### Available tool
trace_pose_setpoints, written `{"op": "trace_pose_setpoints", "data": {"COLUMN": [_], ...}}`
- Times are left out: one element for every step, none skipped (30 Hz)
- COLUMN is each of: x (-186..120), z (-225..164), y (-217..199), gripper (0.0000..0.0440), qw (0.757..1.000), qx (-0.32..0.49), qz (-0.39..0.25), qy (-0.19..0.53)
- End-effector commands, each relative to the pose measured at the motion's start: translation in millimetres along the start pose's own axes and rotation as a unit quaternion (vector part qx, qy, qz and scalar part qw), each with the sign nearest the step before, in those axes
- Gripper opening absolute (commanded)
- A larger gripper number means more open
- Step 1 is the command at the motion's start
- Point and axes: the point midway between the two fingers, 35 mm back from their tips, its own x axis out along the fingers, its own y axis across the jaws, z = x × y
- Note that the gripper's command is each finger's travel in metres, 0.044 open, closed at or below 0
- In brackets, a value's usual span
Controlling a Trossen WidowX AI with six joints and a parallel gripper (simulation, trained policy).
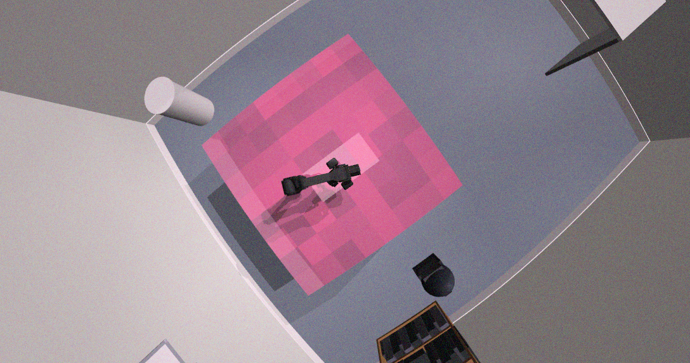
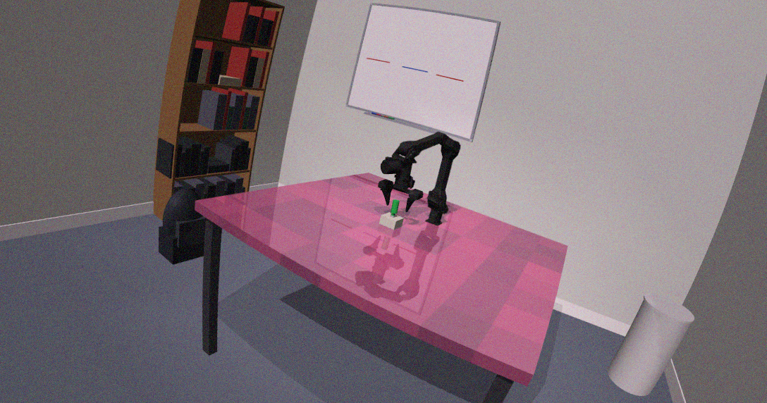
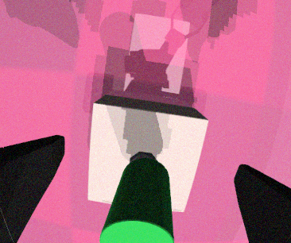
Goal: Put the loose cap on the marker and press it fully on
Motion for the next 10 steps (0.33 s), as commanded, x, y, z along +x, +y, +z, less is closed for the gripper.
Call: {"op": "trace_pose_setpoints", "data": {"x": [-11.7,-16.4,-21.3,-26.2,-31.0,-35.4,-39.1,-42.1,-44.7,-47.0], "z": [-4.3,-5.5,-6.6,-7.5,-8.2,-8.5,-8.6,-8.5,-8.1,-7.6], "y": [3.5,4.3,5.1,5.8,6.4,6.8,7.2,7.4,7.6,7.7], "gripper": [0.044,0.044,0.044,0.044,0.044,0.044,0.044,0.044,0.044,0.044], "qw": [1.0,0.999,0.999,0.999,0.999,0.999,0.998,0.998,0.998,0.998], "qx": [0.006,0.007,0.008,0.01,0.011,0.012,0.013,0.014,0.015,0.016], "qz": [0.013,0.016,0.018,0.021,0.023,0.025,0.026,0.027,0.028,0.029], "qy": [0.022,0.027,0.033,0.038,0.042,0.046,0.049,0.051,0.053,0.055]}}
